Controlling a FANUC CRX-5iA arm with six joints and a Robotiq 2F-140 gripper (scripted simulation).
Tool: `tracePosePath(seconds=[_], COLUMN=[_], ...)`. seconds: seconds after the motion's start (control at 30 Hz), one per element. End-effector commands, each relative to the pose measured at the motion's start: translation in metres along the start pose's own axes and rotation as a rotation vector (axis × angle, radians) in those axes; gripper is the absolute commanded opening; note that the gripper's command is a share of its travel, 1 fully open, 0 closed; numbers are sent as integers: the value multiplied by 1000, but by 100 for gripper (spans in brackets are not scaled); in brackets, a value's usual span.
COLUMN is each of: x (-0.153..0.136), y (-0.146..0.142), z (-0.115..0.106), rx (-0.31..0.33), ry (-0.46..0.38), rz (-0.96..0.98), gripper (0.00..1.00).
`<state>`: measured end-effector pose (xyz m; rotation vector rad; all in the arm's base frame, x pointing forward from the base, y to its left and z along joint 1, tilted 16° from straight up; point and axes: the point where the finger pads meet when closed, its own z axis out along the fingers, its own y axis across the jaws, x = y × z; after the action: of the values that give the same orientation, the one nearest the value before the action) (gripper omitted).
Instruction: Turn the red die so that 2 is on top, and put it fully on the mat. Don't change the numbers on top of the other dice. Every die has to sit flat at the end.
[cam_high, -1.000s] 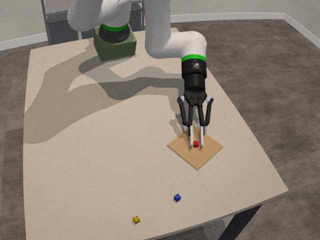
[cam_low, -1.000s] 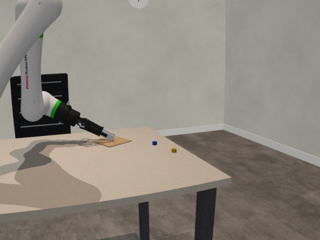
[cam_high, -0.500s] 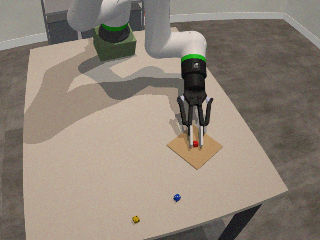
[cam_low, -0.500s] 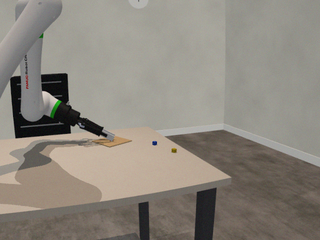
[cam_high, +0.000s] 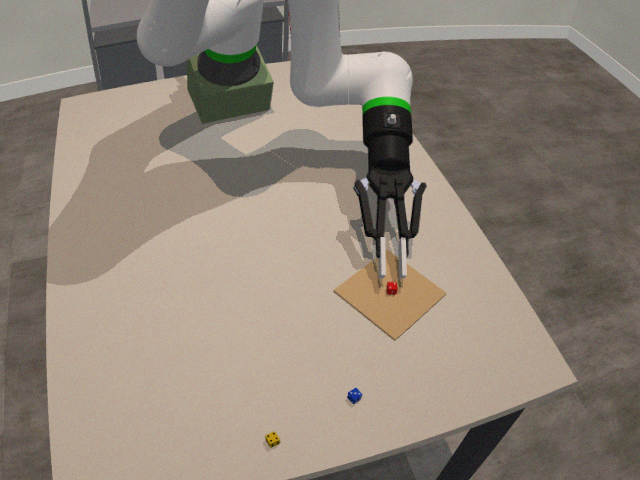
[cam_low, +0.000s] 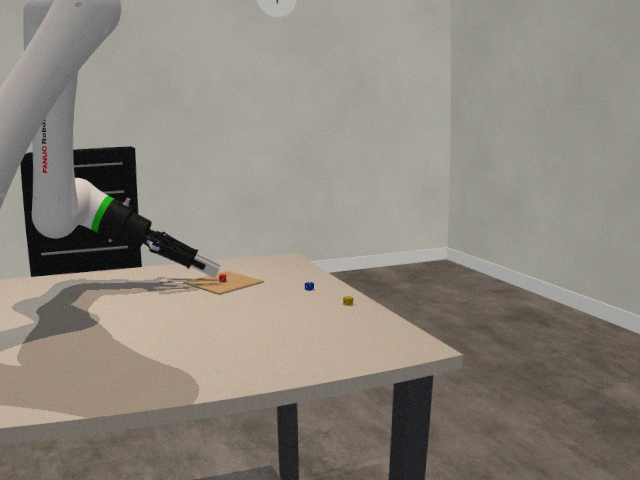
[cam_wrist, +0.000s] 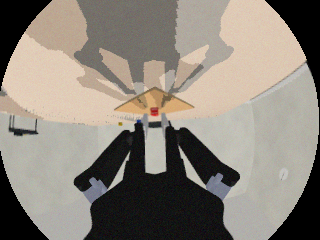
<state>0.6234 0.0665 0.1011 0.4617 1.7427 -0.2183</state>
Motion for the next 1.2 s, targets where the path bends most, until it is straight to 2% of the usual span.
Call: tracePosePath(seconds=[0.0, 0.17, 0.53, 0.93, 1.17], x=[0, 0, -3, -45, -53], y=[0, 0, 0, 0, 0], z=[-12, -23, -27, -49, -53], rx=[1, 1, 1, 1, 1], ry=[0, 0, 0, 0, 0], rz=[0, 0, 0, 0, 0], gripper=[27, 27, 27, 27, 27])
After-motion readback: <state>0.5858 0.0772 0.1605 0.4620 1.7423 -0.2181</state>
